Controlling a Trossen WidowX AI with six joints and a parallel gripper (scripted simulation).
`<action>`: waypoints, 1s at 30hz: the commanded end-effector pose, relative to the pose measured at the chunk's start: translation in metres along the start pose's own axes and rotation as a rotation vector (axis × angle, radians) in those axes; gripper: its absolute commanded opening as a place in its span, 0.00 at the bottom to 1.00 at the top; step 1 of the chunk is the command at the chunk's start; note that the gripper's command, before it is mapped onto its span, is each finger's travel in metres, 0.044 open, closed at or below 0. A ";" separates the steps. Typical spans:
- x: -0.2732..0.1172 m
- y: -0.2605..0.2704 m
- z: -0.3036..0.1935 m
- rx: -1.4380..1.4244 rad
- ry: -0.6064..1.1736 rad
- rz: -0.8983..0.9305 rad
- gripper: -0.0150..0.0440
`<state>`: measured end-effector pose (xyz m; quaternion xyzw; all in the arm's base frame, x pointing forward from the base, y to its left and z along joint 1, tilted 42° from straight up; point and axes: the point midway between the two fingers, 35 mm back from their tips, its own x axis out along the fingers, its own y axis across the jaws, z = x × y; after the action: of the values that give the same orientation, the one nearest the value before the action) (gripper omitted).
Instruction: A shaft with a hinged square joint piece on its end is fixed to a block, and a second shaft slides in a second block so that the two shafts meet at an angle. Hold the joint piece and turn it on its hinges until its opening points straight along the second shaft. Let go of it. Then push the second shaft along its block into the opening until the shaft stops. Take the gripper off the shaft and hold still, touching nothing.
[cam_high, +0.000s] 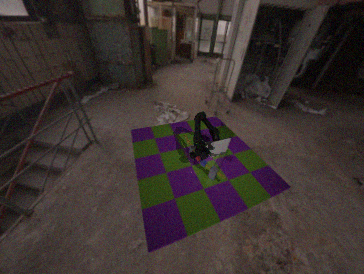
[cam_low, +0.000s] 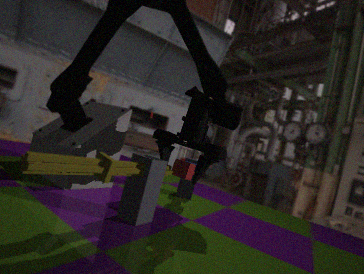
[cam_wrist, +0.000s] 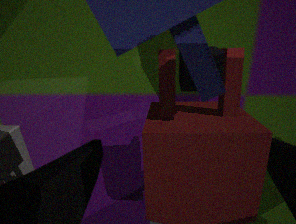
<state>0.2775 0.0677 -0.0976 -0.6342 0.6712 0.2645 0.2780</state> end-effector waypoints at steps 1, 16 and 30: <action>-0.010 -0.002 0.001 0.000 0.130 -0.029 1.00; -0.019 -0.003 0.000 0.082 0.127 -0.042 1.00; -0.060 -0.006 -0.001 0.562 0.055 -0.054 1.00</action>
<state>0.2850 0.1018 -0.0617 -0.5837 0.7050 0.0743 0.3959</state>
